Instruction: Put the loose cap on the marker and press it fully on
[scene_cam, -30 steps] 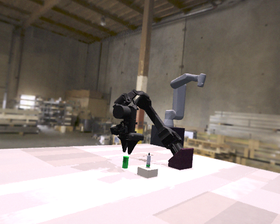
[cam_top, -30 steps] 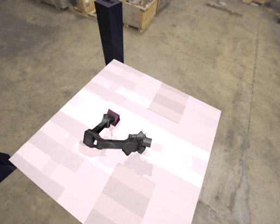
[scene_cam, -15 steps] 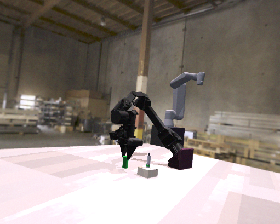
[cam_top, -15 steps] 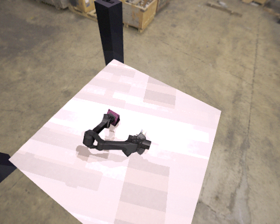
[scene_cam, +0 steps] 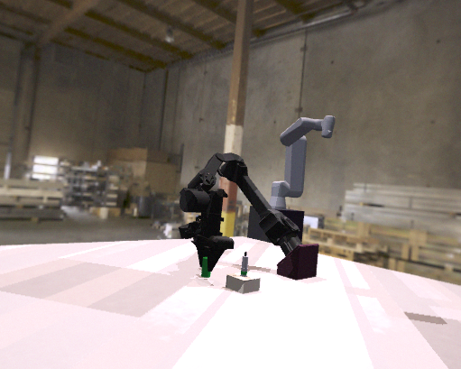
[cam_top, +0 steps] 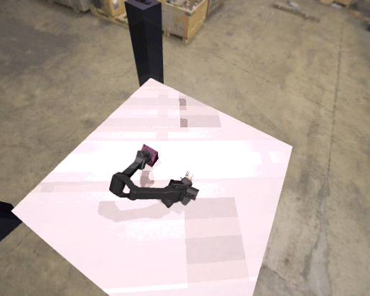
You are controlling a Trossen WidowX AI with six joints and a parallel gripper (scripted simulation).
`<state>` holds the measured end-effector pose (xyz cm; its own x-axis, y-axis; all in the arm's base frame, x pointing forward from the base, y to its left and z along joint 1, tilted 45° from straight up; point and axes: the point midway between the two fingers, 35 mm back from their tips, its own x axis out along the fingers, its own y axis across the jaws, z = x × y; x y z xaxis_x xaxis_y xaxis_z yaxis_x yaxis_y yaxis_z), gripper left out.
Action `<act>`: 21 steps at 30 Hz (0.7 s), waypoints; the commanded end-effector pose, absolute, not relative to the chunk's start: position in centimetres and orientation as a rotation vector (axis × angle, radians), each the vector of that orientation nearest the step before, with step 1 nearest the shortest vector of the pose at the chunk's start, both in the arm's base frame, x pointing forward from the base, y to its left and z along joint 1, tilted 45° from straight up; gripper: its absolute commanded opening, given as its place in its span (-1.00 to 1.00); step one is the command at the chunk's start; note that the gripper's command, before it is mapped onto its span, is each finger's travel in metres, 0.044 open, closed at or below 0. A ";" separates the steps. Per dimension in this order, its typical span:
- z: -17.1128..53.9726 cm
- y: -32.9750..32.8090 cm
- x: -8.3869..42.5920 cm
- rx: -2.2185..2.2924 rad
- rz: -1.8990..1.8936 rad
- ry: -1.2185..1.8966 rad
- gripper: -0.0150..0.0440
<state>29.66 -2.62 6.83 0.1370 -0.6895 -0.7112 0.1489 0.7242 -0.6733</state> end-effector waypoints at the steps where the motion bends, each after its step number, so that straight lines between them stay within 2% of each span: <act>1: 6.4 -3.0 29.6 -0.517 -0.646 1.307 0.30; 6: 6.4 -3.0 29.6 -0.517 -0.646 1.307 -0.15; 14: 6.4 -3.0 29.6 -0.517 -0.646 1.307 -0.33; 16: 6.5 -2.9 29.6 -0.517 -0.645 1.307 -0.49; 21: 7.4 -1.9 29.5 -0.516 -0.644 1.308 -0.49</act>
<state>29.39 -2.56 6.82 0.1282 -0.6942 -0.7083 0.1362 0.7197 -0.6808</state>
